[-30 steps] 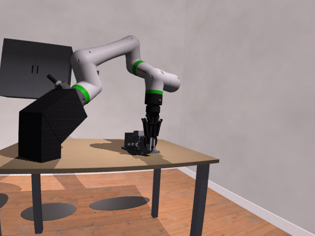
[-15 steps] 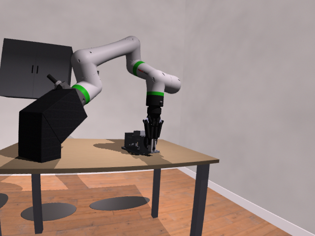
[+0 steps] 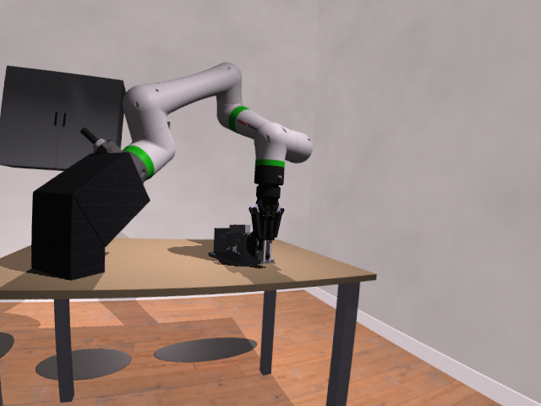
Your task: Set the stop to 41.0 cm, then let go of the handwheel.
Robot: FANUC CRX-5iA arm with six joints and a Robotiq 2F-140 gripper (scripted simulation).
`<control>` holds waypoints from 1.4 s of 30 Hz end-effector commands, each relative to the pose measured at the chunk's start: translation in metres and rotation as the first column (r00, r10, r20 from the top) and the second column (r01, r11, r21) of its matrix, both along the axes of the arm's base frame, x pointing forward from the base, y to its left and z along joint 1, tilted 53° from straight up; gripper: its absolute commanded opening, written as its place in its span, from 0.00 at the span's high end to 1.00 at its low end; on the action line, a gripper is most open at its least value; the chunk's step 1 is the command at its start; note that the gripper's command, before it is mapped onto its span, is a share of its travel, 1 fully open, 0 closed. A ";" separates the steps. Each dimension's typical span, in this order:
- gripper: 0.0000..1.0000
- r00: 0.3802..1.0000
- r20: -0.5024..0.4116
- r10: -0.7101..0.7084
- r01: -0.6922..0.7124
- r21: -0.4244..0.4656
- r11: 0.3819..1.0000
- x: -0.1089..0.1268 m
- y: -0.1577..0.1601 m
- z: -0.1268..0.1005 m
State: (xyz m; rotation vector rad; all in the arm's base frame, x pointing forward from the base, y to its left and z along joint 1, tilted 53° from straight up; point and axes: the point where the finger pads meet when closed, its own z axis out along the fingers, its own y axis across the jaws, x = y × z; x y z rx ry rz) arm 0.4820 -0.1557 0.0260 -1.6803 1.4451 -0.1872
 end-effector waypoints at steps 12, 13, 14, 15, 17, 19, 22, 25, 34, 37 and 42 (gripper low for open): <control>0.96 1.000 0.000 0.000 0.000 0.000 1.000 0.010 -0.003 0.013; 0.96 1.000 0.000 0.000 0.000 0.000 1.000 0.010 -0.003 0.014; 0.96 1.000 0.000 0.000 0.000 0.000 1.000 0.011 -0.004 0.015; 0.96 1.000 0.000 0.000 0.000 0.000 1.000 0.011 -0.004 0.017; 0.96 1.000 0.000 0.000 0.000 0.000 1.000 0.012 -0.005 0.019; 0.96 1.000 0.000 0.000 0.000 0.000 1.000 0.012 -0.007 0.022; 0.96 1.000 0.000 0.000 0.000 0.000 1.000 0.013 -0.007 0.024; 0.96 1.000 0.000 0.000 0.000 0.000 1.000 0.013 -0.010 0.029; 0.96 1.000 0.000 0.000 0.000 0.000 1.000 0.007 -0.019 0.043; 0.96 1.000 0.000 0.000 0.000 0.000 1.000 0.004 -0.021 0.046; 0.96 1.000 0.000 0.000 0.000 0.000 1.000 0.000 -0.023 0.048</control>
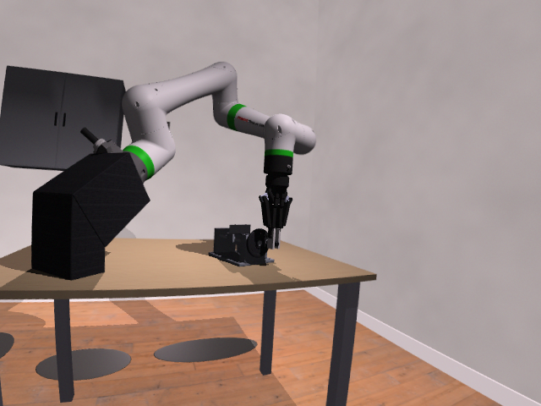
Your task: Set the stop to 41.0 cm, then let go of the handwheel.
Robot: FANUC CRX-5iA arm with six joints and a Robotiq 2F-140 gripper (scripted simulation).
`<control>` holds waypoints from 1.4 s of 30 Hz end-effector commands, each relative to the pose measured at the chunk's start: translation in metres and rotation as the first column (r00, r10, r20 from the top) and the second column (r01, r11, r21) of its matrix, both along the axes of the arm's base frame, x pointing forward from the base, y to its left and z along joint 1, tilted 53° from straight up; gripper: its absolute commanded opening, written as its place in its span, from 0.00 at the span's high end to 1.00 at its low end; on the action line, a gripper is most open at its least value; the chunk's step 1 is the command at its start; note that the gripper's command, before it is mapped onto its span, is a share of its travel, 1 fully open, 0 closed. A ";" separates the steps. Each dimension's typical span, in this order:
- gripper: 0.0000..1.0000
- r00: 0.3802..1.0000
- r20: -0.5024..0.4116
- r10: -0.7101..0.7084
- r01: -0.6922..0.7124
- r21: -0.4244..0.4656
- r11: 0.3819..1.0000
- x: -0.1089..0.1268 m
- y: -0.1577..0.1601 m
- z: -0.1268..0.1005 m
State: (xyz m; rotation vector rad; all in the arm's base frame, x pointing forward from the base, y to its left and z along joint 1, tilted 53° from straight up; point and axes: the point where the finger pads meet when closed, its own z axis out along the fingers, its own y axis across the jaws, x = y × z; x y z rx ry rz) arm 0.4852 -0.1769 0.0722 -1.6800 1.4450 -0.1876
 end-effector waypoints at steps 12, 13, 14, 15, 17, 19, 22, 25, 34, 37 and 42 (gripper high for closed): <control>0.96 1.000 0.000 0.000 0.000 0.000 1.000 -0.018 -0.009 0.006; 0.96 1.000 0.000 0.000 0.000 0.000 1.000 -0.018 -0.009 0.006; 0.96 1.000 0.000 0.000 0.000 0.000 1.000 -0.018 -0.009 0.006; 0.96 1.000 0.000 0.000 0.000 0.000 1.000 -0.019 -0.010 0.006; 0.96 1.000 0.000 0.000 0.000 0.000 1.000 -0.022 -0.011 0.006; 0.96 1.000 0.000 0.000 0.000 0.000 1.000 -0.025 -0.012 0.005; 0.96 1.000 0.000 0.000 0.000 0.000 1.000 -0.029 -0.013 0.004; 0.96 1.000 0.000 0.000 0.000 0.000 1.000 -0.034 -0.013 0.002; 0.96 1.000 0.000 0.000 0.000 0.000 1.000 -0.045 -0.014 -0.006; 0.96 1.000 0.000 0.000 0.000 0.000 1.000 -0.048 -0.013 -0.010; 0.96 1.000 0.000 0.000 0.000 0.000 1.000 -0.053 -0.010 -0.018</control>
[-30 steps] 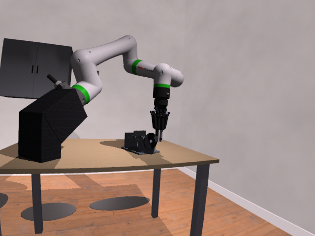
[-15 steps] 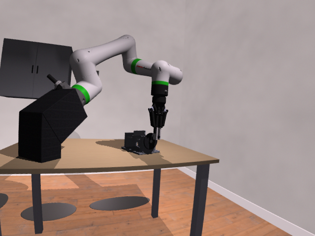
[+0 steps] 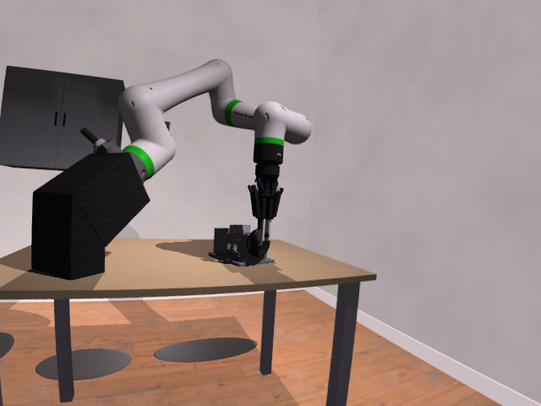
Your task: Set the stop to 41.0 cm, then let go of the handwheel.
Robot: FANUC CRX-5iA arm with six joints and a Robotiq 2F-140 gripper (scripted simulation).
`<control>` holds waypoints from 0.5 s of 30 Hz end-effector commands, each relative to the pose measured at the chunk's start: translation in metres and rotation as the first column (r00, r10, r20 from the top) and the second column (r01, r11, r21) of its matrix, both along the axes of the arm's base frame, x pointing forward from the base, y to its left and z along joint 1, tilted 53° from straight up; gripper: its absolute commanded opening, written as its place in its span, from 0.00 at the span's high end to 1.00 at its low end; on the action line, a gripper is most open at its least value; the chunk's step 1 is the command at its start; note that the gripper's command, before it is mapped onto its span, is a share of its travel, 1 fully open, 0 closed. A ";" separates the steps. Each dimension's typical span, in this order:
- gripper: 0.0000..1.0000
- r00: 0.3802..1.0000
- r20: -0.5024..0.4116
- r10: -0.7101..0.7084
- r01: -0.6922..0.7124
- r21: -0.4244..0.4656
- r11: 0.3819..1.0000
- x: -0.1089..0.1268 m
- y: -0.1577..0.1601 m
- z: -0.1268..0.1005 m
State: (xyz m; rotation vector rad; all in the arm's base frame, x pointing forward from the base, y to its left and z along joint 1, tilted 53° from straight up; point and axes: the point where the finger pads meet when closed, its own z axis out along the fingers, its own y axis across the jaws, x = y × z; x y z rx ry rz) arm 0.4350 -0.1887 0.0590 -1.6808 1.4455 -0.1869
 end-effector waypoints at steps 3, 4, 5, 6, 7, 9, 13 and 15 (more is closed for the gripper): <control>0.96 1.000 0.001 0.000 0.000 0.000 1.000 -0.004 0.004 -0.011; 0.96 1.000 0.001 0.000 0.000 0.000 1.000 -0.004 0.004 -0.013; 0.96 1.000 0.001 0.000 0.000 0.000 1.000 -0.004 0.004 -0.013; 0.96 1.000 0.001 0.000 0.000 0.000 1.000 -0.004 0.004 -0.013; 0.96 1.000 0.001 0.000 0.000 0.000 1.000 -0.005 0.005 -0.015; 0.96 1.000 0.001 0.000 0.000 0.000 1.000 -0.004 0.008 -0.020; 0.96 1.000 0.001 0.000 0.000 0.000 1.000 -0.002 0.013 -0.028; 0.96 1.000 0.001 0.000 0.000 0.000 1.000 0.000 0.015 -0.032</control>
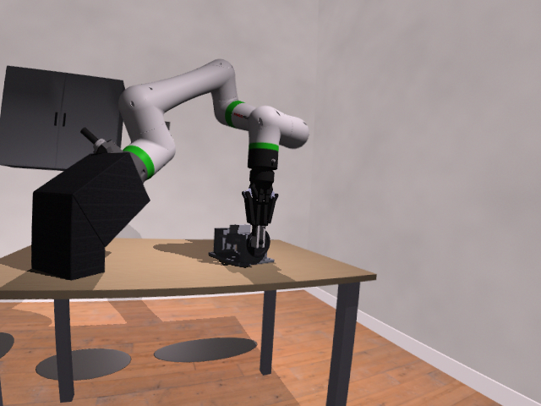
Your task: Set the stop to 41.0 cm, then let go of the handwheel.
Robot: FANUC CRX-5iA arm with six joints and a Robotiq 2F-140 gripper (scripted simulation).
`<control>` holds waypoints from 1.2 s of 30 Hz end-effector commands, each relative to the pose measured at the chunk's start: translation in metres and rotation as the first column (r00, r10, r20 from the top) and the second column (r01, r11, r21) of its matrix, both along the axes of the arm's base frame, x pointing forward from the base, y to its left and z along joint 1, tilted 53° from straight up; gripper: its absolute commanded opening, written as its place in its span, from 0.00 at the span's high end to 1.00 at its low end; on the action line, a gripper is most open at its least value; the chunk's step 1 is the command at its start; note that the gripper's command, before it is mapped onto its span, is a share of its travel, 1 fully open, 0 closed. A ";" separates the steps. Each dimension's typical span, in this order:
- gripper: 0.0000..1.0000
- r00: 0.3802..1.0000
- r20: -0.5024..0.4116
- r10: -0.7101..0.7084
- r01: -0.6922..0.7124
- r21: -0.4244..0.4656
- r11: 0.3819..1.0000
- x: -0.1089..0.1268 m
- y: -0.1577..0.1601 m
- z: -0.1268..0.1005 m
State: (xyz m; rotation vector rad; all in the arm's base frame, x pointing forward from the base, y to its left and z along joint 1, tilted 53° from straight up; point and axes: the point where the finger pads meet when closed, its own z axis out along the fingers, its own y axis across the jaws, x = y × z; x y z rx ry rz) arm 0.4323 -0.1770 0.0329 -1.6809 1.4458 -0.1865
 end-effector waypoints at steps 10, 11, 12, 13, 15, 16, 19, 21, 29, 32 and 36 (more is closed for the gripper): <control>0.96 1.000 0.001 -0.001 0.001 0.000 1.000 0.014 0.011 -0.014; 0.96 1.000 0.001 -0.001 0.001 0.000 1.000 0.015 0.012 -0.014; 0.96 1.000 0.001 -0.001 0.001 0.000 1.000 0.017 0.013 -0.015; 0.96 1.000 0.001 -0.001 0.001 0.000 1.000 0.018 0.014 -0.015; 0.96 1.000 0.001 -0.001 0.001 0.000 1.000 0.021 0.015 -0.016; 0.96 1.000 0.001 -0.001 0.001 0.000 1.000 0.023 0.016 -0.016; 0.96 1.000 0.001 -0.001 0.001 0.000 1.000 0.028 0.018 -0.016; 0.96 1.000 0.001 -0.001 0.001 0.000 1.000 0.031 0.019 -0.016; 0.96 1.000 0.001 -0.001 0.001 0.000 1.000 0.042 0.021 -0.012; 0.96 1.000 0.001 -0.001 0.001 0.000 1.000 0.048 0.021 -0.008; 0.96 1.000 0.001 -0.001 0.001 0.000 1.000 0.054 0.020 -0.002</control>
